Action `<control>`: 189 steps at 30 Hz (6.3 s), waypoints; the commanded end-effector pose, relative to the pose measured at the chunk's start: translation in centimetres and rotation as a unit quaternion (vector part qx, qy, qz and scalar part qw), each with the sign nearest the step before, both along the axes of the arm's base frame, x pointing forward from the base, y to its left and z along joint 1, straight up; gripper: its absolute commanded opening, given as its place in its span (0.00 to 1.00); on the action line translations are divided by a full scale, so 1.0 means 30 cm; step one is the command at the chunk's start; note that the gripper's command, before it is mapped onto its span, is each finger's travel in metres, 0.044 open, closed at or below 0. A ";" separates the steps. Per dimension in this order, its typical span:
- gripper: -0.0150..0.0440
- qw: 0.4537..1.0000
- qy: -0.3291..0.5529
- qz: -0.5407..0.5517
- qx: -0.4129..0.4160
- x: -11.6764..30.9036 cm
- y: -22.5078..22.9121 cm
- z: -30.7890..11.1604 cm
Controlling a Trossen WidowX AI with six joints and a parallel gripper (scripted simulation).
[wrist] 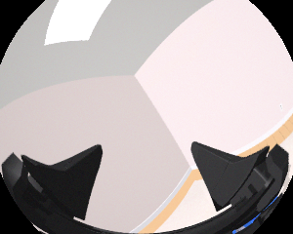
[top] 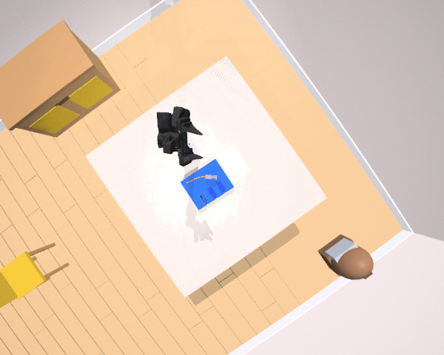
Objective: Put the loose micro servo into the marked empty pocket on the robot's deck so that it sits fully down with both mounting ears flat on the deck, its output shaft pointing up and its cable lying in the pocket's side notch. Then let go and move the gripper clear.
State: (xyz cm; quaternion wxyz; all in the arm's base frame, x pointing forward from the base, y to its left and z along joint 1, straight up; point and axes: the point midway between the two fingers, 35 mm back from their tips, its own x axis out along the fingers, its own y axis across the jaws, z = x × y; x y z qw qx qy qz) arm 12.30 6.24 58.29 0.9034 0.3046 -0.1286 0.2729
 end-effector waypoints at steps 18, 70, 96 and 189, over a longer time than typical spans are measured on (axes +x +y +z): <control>1.00 0.951 0.122 0.029 0.281 0.254 -0.276 -0.119; 1.00 0.436 0.551 -0.237 0.670 0.625 -0.351 -1.205; 1.00 0.216 0.625 -0.502 0.557 0.331 -0.259 -1.575; 0.25 0.217 0.624 -0.503 0.557 0.336 -0.361 -1.627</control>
